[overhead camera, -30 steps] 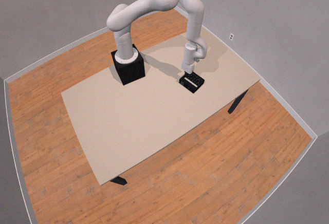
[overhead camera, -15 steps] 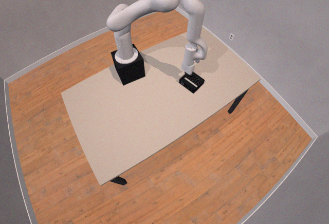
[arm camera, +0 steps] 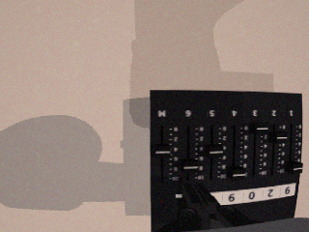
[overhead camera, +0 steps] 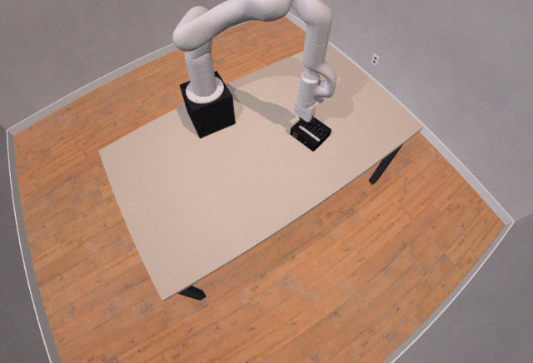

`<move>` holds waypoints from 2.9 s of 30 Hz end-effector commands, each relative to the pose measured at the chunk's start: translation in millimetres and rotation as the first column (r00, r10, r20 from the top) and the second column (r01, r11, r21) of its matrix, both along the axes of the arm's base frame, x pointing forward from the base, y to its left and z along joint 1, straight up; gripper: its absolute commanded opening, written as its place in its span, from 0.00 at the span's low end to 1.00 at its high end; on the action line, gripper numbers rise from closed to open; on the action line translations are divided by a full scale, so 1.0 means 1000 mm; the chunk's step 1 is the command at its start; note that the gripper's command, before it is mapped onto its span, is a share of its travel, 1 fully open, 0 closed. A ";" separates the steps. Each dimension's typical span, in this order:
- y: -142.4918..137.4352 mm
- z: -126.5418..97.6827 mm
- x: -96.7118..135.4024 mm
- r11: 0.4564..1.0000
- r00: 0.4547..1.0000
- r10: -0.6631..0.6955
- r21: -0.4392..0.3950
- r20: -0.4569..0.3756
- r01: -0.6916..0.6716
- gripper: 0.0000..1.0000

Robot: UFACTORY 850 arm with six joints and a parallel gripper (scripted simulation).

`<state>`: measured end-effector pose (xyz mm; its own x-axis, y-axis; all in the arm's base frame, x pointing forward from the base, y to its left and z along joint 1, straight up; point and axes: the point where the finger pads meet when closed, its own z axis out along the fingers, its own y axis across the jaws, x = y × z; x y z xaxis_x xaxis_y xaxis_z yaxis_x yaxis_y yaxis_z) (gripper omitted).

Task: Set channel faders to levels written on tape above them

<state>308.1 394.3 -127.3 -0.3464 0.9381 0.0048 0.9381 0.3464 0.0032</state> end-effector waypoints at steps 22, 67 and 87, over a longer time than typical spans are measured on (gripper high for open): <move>0.001 -0.001 0.001 1.000 1.000 0.000 -0.002 -0.001 0.000 0.00; 0.003 -0.010 0.002 1.000 1.000 0.000 -0.003 0.000 0.000 0.00; 0.003 -0.011 0.002 1.000 1.000 0.000 -0.003 0.000 0.000 0.00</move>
